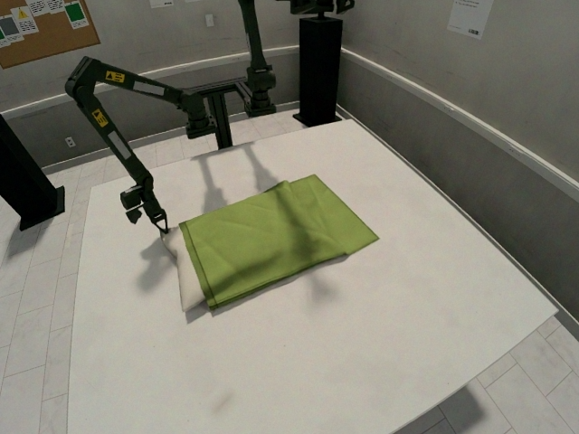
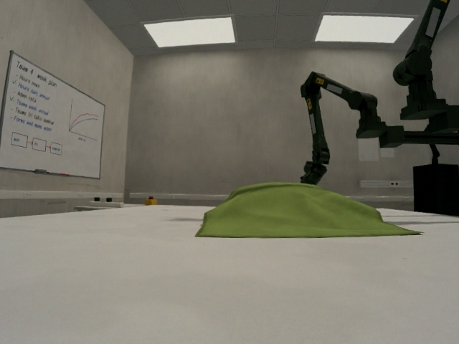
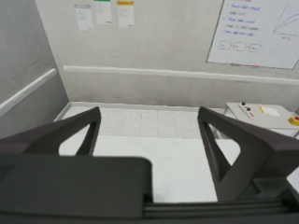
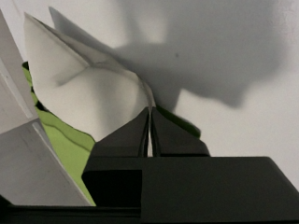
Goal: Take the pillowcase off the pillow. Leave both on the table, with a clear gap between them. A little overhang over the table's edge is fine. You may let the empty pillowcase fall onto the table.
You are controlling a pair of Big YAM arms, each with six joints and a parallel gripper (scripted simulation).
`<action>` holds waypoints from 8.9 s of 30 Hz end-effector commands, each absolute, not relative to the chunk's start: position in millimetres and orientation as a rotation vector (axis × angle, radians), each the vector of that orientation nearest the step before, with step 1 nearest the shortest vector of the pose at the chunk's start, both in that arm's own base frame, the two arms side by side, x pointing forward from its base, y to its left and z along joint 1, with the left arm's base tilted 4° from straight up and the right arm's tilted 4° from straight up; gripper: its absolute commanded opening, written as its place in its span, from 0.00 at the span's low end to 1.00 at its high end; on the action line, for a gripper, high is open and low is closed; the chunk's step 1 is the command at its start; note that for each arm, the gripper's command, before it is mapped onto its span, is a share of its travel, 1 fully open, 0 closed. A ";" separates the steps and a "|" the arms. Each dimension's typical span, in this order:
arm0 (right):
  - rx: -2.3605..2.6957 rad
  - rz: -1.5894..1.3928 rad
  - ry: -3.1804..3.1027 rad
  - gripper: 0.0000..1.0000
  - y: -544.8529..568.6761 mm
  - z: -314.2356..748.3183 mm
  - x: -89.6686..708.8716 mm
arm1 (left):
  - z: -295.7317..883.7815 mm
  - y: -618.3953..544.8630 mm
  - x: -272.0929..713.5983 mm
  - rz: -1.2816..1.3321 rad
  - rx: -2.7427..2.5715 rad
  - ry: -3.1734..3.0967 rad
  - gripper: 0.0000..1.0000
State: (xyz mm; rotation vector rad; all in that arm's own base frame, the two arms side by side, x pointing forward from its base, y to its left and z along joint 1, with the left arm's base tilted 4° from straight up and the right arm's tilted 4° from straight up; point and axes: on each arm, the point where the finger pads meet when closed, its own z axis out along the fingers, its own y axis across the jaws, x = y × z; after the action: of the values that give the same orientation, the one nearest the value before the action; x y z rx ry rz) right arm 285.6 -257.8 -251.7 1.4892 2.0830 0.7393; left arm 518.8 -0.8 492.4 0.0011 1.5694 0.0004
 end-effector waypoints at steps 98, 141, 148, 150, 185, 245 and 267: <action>1.524 0.777 2.104 0.02 -236.8 -277.4 279.6 | -35.1 252.4 497.8 0.241 -0.126 2.445 0.60; 1.523 0.777 2.104 0.02 -236.8 -277.4 279.6 | -261.6 246.8 419.0 0.028 -0.148 2.718 0.60; 1.523 0.777 2.104 0.02 -236.8 -277.4 279.6 | -273.7 247.4 417.4 0.027 -0.148 2.721 0.60; 1.523 0.777 2.104 0.02 -236.8 -277.4 279.6 | -277.6 246.1 420.0 0.029 -0.138 2.719 0.60; 1.523 0.777 2.104 0.02 -236.8 -277.4 279.6 | -296.2 250.8 422.9 0.043 -0.123 2.709 0.60; 1.523 0.777 2.104 0.02 -236.8 -277.4 279.6 | -319.4 241.1 408.7 0.019 -0.130 2.737 0.60; 1.523 0.777 2.104 0.02 -236.8 -277.4 279.6 | -319.4 241.1 408.7 0.019 -0.130 2.737 0.60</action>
State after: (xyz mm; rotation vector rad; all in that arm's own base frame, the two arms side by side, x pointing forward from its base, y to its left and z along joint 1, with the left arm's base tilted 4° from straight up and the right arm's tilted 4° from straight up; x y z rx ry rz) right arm 286.5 -256.0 -269.8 1.4900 2.0875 0.7428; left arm 416.0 240.1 -311.5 -0.1296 2.7305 0.0176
